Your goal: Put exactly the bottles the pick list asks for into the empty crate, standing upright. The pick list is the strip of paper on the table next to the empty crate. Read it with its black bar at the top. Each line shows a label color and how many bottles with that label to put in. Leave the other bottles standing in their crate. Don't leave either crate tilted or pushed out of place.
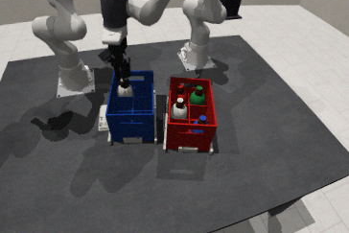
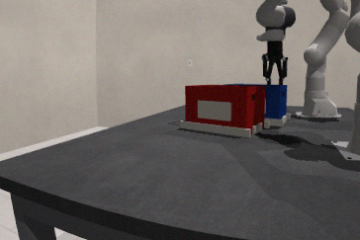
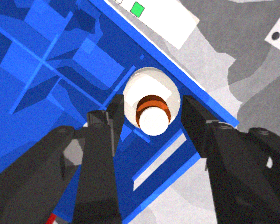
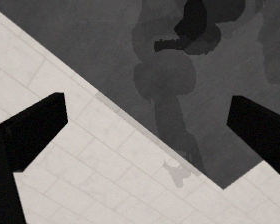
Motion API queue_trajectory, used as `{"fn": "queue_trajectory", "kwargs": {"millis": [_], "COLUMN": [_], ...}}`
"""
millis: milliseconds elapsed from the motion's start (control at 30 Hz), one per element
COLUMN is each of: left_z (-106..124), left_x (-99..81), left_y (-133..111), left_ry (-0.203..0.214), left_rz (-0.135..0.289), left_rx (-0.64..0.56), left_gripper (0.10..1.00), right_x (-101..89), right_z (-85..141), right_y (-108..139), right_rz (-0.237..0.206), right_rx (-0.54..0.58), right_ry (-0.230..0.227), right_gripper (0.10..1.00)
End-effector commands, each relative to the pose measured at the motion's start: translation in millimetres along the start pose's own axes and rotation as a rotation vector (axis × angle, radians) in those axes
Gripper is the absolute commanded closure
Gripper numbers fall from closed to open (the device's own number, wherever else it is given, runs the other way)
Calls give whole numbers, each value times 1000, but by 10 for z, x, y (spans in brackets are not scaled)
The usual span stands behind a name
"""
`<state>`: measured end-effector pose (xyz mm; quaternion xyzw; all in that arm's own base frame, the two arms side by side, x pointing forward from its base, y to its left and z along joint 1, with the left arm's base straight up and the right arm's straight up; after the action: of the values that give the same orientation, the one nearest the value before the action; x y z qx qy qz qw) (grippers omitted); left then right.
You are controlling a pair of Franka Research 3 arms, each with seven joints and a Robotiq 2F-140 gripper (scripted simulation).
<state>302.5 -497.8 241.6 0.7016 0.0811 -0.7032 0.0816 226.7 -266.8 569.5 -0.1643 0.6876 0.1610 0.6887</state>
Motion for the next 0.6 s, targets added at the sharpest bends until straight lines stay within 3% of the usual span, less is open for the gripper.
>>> {"fn": "queue_trajectory", "kwargs": {"millis": [0,567], "left_z": [-1,-1], "left_x": [14,-39], "left_y": [2,2], "left_ry": [2,2], "left_rz": [0,0], "left_rx": [-2,-2], "left_gripper": [656,656], "right_x": [4,4], "right_z": [1,1], "right_y": [8,8], "right_rz": [4,4], "right_rx": [4,4], "right_ry": [1,1], "right_gripper": [98,98]}}
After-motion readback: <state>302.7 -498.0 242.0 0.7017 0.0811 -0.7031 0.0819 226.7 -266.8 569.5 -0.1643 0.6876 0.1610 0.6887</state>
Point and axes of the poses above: on each arm, the point where the finger pads meet when closed, its own x axis out along the fingers, its own z axis across the jaws, y = z × x, the point moved 7 cm from there along -x, back along the fingers, and after that the axes turned 14 degrees about x, right-handed, at the moved point
